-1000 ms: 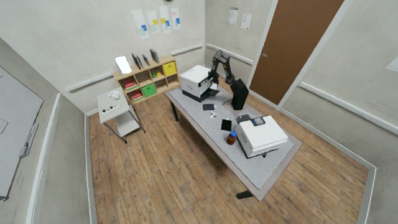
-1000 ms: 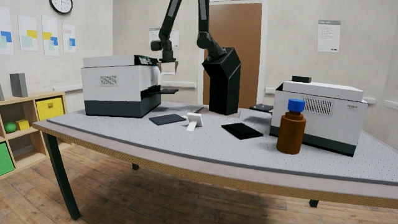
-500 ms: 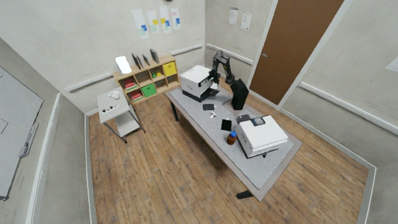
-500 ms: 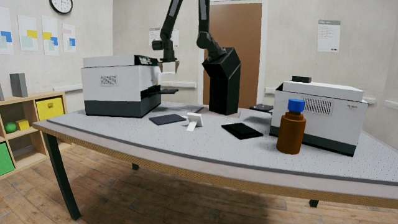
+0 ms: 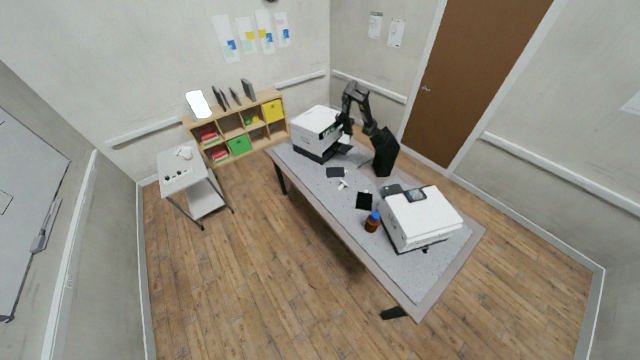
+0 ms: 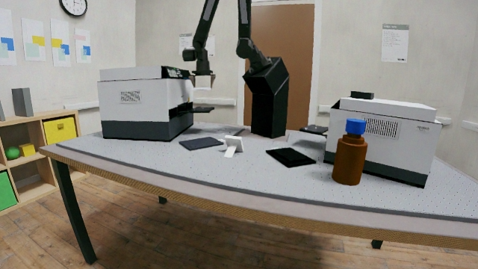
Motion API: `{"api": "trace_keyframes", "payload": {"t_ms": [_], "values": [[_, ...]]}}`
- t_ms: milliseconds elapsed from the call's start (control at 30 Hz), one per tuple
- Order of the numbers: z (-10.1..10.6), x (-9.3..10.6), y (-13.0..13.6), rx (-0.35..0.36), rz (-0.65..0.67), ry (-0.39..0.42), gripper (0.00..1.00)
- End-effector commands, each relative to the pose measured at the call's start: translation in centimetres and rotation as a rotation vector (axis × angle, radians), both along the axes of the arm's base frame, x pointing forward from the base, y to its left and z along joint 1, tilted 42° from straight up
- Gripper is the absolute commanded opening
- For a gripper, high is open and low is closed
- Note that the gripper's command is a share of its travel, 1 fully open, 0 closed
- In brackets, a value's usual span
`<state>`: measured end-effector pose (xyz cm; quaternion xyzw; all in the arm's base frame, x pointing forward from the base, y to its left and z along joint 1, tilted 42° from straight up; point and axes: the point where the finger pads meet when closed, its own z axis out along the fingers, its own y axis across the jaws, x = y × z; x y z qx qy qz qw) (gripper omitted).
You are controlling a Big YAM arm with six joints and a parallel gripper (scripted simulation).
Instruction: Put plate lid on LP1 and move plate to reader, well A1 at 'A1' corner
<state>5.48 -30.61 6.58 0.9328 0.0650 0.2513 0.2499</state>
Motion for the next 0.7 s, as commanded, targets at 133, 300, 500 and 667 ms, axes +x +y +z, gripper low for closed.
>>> {"api": "trace_keyframes", "payload": {"t_ms": [133, 300, 500, 667], "values": [[0.2, 0.0, -0.4, -0.008, -0.035, -0.018, 0.86], [-0.3, 0.1, -0.3, 0.007, -0.039, -0.015, 0.86], [-0.2, 0.7, -0.4, 0.005, -0.042, -0.033, 0.86], [0.3, 0.3, -1.1, -0.008, -0.073, -0.033, 0.86]]}}
